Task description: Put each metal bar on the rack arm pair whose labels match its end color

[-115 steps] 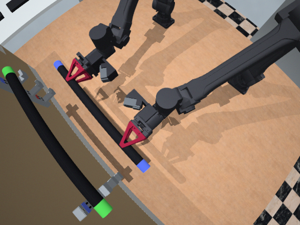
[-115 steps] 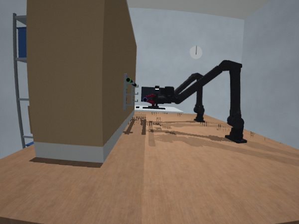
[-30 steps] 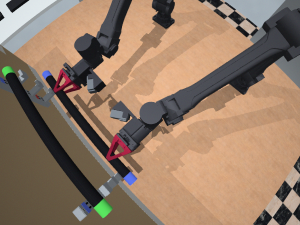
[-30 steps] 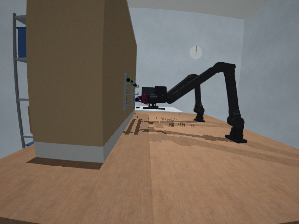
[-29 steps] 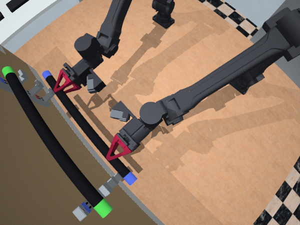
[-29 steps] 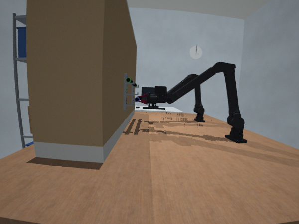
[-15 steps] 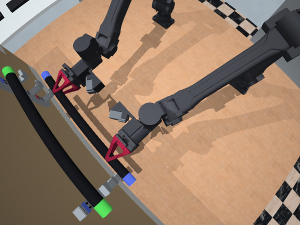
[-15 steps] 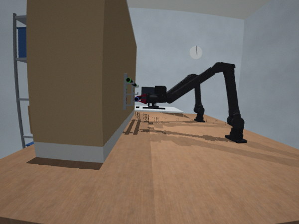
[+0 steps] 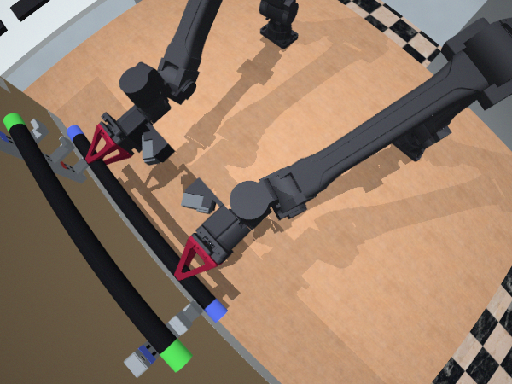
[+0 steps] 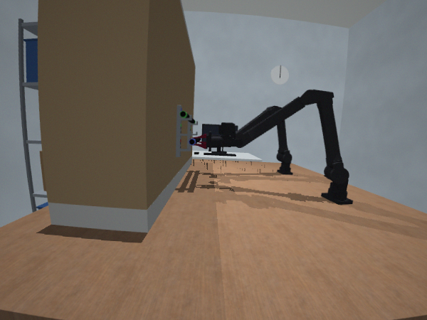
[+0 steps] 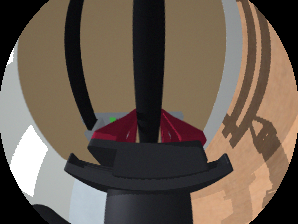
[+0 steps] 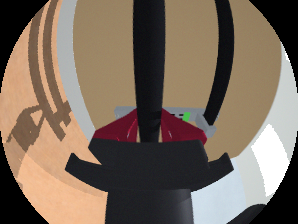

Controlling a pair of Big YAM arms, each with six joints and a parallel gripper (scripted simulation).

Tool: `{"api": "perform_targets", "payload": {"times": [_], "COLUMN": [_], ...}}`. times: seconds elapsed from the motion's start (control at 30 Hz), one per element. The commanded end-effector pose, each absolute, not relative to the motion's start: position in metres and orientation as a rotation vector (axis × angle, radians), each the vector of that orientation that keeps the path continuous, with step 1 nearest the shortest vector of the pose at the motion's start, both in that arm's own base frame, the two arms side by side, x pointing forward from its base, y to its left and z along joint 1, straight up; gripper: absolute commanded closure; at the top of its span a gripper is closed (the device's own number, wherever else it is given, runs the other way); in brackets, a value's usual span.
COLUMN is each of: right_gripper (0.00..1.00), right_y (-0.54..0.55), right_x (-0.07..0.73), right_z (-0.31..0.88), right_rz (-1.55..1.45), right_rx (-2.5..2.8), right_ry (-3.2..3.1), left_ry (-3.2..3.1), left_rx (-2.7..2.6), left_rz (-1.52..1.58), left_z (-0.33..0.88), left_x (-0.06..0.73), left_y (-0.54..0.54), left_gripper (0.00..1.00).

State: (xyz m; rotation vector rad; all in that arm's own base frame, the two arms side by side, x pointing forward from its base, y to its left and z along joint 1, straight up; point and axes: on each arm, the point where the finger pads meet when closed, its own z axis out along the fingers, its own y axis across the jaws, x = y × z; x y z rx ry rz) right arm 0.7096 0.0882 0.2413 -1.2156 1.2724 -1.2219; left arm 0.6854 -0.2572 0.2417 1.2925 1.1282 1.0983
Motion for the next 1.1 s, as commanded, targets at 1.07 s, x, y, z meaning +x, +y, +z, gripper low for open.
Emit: {"api": "perform_targets", "payload": {"times": [1.07], "right_gripper": [1.0], "right_y": [0.079], "right_x": [0.759], "right_z": [0.289], "right_rz": [-1.25], "right_rx": [-1.128], "right_ry": [1.232], "left_ry": [1.105], "left_rx": [1.213], "left_rz": [1.118], "left_z": [0.284], "left_x": [0.734], "left_y": [-0.258], "left_gripper": [1.0]}}
